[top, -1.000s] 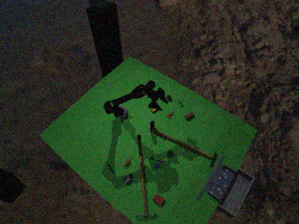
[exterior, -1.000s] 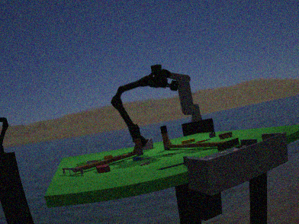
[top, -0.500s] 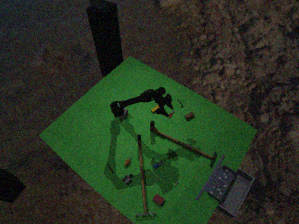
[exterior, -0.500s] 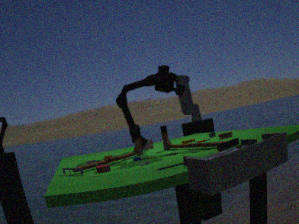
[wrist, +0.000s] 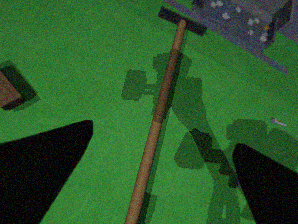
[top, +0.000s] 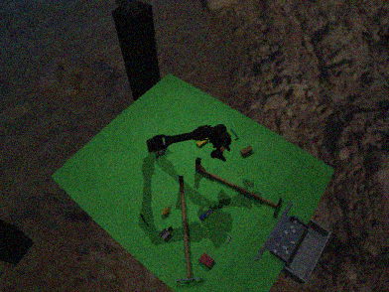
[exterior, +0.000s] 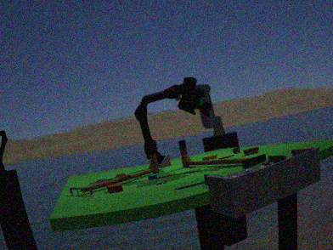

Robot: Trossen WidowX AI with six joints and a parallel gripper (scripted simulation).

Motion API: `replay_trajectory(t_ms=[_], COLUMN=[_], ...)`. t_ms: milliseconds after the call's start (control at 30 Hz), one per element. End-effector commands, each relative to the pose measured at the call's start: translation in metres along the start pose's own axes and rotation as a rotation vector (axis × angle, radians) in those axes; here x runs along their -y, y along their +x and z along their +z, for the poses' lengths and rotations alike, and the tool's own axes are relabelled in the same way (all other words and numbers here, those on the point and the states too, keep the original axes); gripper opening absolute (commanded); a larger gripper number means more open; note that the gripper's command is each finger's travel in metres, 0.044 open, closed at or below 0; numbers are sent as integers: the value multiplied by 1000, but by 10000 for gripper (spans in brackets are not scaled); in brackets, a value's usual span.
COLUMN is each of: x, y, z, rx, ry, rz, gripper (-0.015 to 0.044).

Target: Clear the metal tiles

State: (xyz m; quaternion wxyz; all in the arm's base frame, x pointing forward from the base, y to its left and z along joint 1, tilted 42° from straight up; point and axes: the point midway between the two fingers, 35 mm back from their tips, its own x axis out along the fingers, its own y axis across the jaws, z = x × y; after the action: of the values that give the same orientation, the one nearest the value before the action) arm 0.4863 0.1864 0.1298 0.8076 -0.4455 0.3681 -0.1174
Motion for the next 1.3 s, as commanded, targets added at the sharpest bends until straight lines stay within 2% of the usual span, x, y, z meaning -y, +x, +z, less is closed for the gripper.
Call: replay_trajectory(t_ms=[0, 600, 1267], x=[0, -3, -6], y=[21, 105, 183], z=[-4, -43, -111], rx=[-49, -265, -518], ry=[5, 14, 63], rz=[25, 120, 240], gripper=[440, 440, 440])
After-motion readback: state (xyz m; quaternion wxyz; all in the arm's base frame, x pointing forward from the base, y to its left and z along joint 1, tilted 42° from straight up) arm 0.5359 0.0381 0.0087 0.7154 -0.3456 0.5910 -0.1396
